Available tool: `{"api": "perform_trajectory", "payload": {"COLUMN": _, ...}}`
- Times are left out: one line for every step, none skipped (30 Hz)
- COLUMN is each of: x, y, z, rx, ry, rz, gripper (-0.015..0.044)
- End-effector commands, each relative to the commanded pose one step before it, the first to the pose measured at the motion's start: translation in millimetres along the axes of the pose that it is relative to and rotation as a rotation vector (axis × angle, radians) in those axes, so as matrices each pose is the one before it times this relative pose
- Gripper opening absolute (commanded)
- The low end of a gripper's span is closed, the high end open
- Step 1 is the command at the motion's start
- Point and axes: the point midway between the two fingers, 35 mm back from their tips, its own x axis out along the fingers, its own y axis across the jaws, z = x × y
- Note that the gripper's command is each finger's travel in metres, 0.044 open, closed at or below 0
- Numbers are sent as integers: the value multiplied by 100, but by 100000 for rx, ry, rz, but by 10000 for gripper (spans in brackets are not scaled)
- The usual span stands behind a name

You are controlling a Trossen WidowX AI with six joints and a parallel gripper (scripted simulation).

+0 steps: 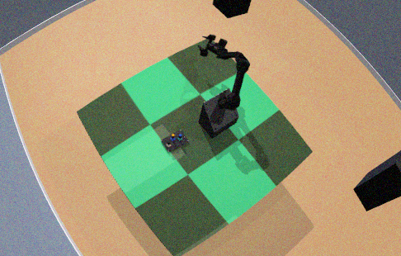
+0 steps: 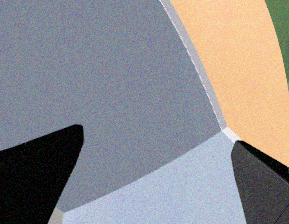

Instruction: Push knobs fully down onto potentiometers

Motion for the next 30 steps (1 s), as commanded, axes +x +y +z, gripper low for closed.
{"api": "perform_trajectory", "payload": {"x": 39, "y": -20, "z": -140, "rx": -409, "ry": 109, "rz": -191, "gripper": 374}}
{"api": "perform_trajectory", "payload": {"x": 117, "y": -61, "z": -420, "rx": -1228, "ry": 327, "rz": -572, "gripper": 348}}
{"api": "perform_trajectory", "payload": {"x": 192, "y": -102, "z": -701, "rx": -2049, "ry": 546, "rz": -949, "gripper": 321}}
{"api": "perform_trajectory", "payload": {"x": 227, "y": -117, "z": -844, "rx": -2475, "ry": 667, "rz": -1138, "gripper": 295}}
{"api": "perform_trajectory", "payload": {"x": 224, "y": -109, "z": -845, "rx": -2481, "ry": 674, "rz": -1132, "gripper": 269}}
{"api": "perform_trajectory", "payload": {"x": 135, "y": -12, "z": -792, "rx": -2357, "ry": 924, "rz": -1088, "gripper": 243}}
{"api": "perform_trajectory", "payload": {"x": 106, "y": 23, "z": -775, "rx": -2316, "ry": 1009, "rz": -1070, "gripper": 216}}
{"api": "perform_trajectory", "payload": {"x": 106, "y": 29, "z": -775, "rx": -2316, "ry": 1013, "rz": -1064, "gripper": 190}}
{"api": "perform_trajectory", "payload": {"x": 139, "y": -103, "z": -831, "rx": -2000, "ry": 884, "rz": -1525, "gripper": 164}}
{"api": "perform_trajectory", "payload": {"x": 146, "y": -108, "z": -886, "rx": -2142, "ry": 939, "rz": -1626, "gripper": 138}}
{"api": "perform_trajectory", "payload": {"x": 144, "y": -105, "z": -885, "rx": -2148, "ry": 934, "rz": -1625, "gripper": 111}}
{"api": "perform_trajectory", "payload": {"x": 143, "y": -102, "z": -884, "rx": -2154, "ry": 929, "rz": -1624, "gripper": 85}}
{"api": "perform_trajectory", "payload": {"x": 141, "y": -100, "z": -883, "rx": -2160, "ry": 923, "rz": -1622, "gripper": 59}}
{"api": "perform_trajectory", "payload": {"x": 140, "y": -97, "z": -882, "rx": -2166, "ry": 918, "rz": -1621, "gripper": 33}}
{"api": "perform_trajectory", "payload": {"x": 138, "y": -95, "z": -881, "rx": -2172, "ry": 912, "rz": -1620, "gripper": 6}}
{"api": "perform_trajectory", "payload": {"x": 137, "y": -92, "z": -879, "rx": -2177, "ry": 907, "rz": -1620, "gripper": 0}}
{"api": "perform_trajectory", "payload": {"x": 135, "y": -89, "z": -875, "rx": -2174, "ry": 898, "rz": -1613, "gripper": 0}}
{"api": "perform_trajectory", "payload": {"x": 134, "y": -87, "z": -876, "rx": -2186, "ry": 895, "rz": -1617, "gripper": 0}}
{"api": "perform_trajectory", "payload": {"x": 132, "y": -84, "z": -873, "rx": -2188, "ry": 888, "rz": -1614, "gripper": 0}}
{"api": "perform_trajectory", "payload": {"x": 122, "y": -74, "z": -813, "rx": -2051, "ry": 826, "rz": -1500, "gripper": 0}}
{"api": "perform_trajectory", "payload": {"x": 98, "y": -48, "z": -677, "rx": -1751, "ry": 702, "rz": -1220, "gripper": 0}}
{"api": "perform_trajectory", "payload": {"x": 69, "y": 43, "z": -672, "rx": -2052, "ry": 837, "rz": -967, "gripper": 0}}
{"api": "perform_trajectory", "payload": {"x": 67, "y": 93, "z": -784, "rx": -2530, "ry": 1042, "rz": -1014, "gripper": 0}}
{"api": "perform_trajectory", "payload": {"x": 71, "y": 108, "z": -825, "rx": -2678, "ry": 1109, "rz": -1051, "gripper": 0}}
{"api": "perform_trajectory", "payload": {"x": 98, "y": 85, "z": -917, "rx": -2843, "ry": 1204, "rz": -1209, "gripper": 0}}
{"api": "perform_trajectory", "payload": {"x": 101, "y": 92, "z": -927, "rx": -2872, "ry": 1223, "rz": -1218, "gripper": 0}}
{"api": "perform_trajectory", "payload": {"x": 103, "y": 99, "z": -925, "rx": -2868, "ry": 1228, "rz": -1213, "gripper": 0}}
{"api": "perform_trajectory", "payload": {"x": 105, "y": 106, "z": -924, "rx": -2865, "ry": 1233, "rz": -1208, "gripper": 0}}
{"api": "perform_trajectory", "payload": {"x": 107, "y": 112, "z": -923, "rx": -2861, "ry": 1239, "rz": -1203, "gripper": 0}}
{"api": "perform_trajectory", "payload": {"x": 109, "y": 119, "z": -921, "rx": -2858, "ry": 1244, "rz": -1198, "gripper": 0}}
